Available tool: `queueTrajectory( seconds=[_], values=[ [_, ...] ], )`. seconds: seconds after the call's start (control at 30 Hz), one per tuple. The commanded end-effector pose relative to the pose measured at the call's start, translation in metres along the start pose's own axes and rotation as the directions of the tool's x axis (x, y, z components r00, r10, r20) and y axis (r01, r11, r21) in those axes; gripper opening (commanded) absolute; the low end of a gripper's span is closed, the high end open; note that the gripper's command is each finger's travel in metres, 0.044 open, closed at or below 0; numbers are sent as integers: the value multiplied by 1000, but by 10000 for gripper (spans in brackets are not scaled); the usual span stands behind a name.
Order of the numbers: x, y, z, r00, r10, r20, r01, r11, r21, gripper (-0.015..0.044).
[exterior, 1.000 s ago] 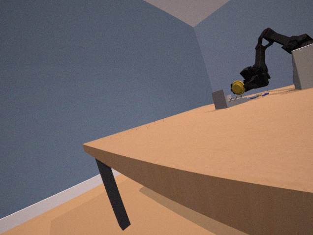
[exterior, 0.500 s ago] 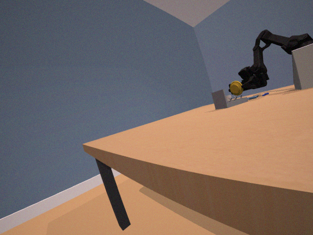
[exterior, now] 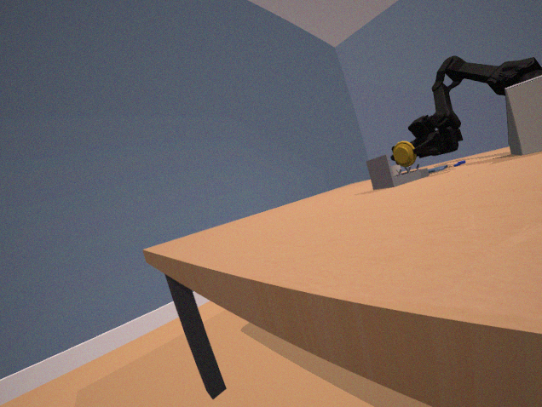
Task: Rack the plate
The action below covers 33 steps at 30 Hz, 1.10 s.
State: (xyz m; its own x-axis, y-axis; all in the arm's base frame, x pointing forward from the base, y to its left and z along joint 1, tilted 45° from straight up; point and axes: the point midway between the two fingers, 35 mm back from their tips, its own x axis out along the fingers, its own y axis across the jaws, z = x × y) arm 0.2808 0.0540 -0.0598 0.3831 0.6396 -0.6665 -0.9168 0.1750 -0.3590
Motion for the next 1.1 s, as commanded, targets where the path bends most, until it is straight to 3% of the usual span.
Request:
queueTrajectory(
  seconds=[0.0, 0.17, 0.63, 1.07],
  values=[
    [4, 1, 0, 1000, 2, -1, -2, 1000, 5, 0],
    [7, 2, -21, 1000, 3, 0, -3, 1000, 0, 0],
    [6, 3, -18, 1000, 7, -8, -7, 1000, 9, 0],
    [6, 3, -18, 1000, 6, -7, -6, 1000, 5, 341]
  ],
)
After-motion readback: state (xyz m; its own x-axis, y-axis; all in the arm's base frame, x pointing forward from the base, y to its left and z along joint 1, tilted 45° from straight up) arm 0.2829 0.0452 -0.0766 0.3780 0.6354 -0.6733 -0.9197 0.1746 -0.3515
